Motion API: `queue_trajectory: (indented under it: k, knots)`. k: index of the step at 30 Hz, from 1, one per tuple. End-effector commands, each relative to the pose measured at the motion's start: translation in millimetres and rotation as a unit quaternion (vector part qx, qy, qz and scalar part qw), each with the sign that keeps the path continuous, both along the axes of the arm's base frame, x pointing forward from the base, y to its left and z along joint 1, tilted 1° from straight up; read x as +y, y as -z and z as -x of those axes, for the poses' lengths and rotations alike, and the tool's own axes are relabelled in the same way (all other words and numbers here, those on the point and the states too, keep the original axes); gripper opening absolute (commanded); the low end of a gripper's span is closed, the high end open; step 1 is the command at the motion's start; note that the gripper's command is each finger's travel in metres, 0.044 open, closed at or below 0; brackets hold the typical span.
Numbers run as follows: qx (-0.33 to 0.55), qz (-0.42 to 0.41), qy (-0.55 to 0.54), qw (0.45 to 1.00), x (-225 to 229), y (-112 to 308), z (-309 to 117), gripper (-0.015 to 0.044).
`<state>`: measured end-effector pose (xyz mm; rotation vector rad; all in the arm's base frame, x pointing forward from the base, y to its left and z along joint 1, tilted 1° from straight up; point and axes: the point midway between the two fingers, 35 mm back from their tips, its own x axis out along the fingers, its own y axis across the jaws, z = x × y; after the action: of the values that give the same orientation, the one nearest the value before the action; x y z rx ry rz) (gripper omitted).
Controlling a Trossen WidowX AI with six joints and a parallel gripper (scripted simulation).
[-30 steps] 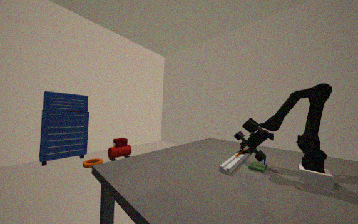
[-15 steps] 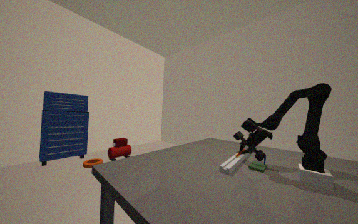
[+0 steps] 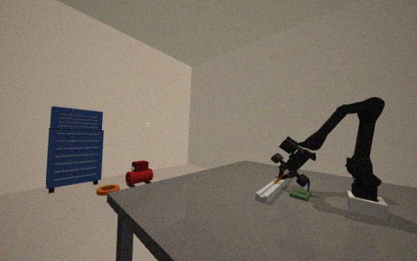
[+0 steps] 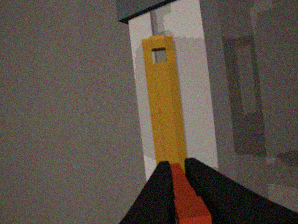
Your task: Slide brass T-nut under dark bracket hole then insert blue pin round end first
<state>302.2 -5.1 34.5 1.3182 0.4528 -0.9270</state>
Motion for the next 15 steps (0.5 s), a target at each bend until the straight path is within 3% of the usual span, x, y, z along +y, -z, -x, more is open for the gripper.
queue_trajectory:
  k: [1,15]
  knots:
    - [0.002,-0.002,0.001,1.0,0.5,-1.1,-1.6,-0.015]
    - [0.018,-0.003,0.002,1.0,0.7,-1.6,-2.8,-0.015]
